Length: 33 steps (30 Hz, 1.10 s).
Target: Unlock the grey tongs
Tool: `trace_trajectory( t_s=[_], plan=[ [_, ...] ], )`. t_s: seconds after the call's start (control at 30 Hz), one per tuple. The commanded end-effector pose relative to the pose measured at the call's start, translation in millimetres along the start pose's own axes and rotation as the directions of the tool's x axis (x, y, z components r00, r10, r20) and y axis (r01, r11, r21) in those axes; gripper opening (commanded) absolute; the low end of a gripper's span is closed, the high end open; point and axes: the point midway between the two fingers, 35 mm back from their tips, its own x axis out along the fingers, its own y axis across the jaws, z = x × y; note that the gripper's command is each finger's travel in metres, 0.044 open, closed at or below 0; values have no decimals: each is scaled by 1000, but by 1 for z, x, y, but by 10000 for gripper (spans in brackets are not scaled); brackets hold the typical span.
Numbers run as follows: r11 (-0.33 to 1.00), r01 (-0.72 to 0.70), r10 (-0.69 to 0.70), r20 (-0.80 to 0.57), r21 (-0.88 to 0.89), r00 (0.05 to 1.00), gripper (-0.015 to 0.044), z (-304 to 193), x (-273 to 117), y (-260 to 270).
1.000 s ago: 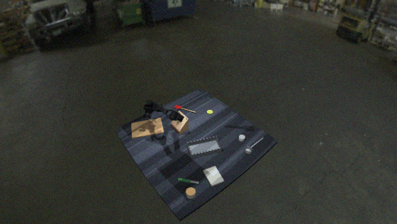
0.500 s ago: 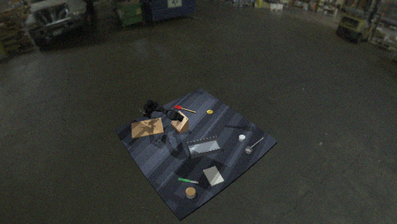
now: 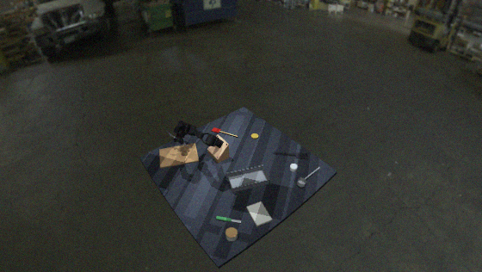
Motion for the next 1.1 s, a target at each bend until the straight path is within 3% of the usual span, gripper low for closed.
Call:
trace_trajectory(
  t_s=[0.0, 1.07],
  plan=[
    [1000, 20, -20, -26, -7, 999, -150, 7, 5, -5],
    [995, 79, -97, -444, -59, 891, -150, 15, 35, -20]
  ],
)
